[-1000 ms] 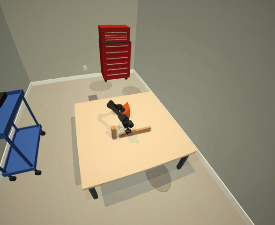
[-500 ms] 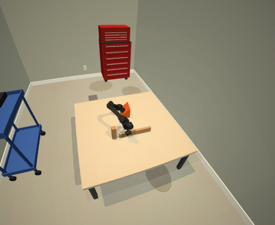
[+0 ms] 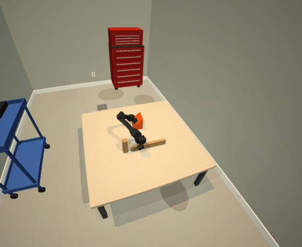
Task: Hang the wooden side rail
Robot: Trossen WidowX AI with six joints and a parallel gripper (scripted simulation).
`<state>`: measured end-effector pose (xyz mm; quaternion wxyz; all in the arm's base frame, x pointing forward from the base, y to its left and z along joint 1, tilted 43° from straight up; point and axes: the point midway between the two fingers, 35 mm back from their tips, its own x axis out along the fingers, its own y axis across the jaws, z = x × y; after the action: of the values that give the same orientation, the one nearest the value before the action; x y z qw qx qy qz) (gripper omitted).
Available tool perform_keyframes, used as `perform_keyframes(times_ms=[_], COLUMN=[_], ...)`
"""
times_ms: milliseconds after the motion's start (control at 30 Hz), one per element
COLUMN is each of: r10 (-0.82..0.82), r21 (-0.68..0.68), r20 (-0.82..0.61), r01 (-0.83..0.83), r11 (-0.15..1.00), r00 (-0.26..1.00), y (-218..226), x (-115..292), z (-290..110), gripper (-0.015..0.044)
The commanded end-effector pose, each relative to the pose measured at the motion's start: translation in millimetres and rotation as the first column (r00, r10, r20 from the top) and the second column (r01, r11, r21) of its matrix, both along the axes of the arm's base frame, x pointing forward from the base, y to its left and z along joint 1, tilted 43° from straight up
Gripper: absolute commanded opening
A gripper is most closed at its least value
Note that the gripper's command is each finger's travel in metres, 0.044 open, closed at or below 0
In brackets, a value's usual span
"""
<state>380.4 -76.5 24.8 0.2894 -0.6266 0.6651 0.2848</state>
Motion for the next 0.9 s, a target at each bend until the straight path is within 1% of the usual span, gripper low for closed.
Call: perform_keyframes(times_ms=[0, 300, 733, 867], r10=[0.000, 0.000, 0.000, 0.000], r21=[-0.007, -0.008, -0.008, -0.008], r20=[-0.007, -0.007, -0.007, -0.007], r01=[0.000, 0.000, 0.000, 0.000], r11=[1.000, 1.000, 1.000, 1.000], r00=[1.000, 1.000, 1.000, 1.000], y=[-7.2, -13.2, -13.2, -13.2], x=[-2.5, -3.8, -3.8, -3.8], z=[-6.4, -12.5, -12.5, -12.5], gripper=[0.0440, 0.0440, 0.0099, 0.0072])
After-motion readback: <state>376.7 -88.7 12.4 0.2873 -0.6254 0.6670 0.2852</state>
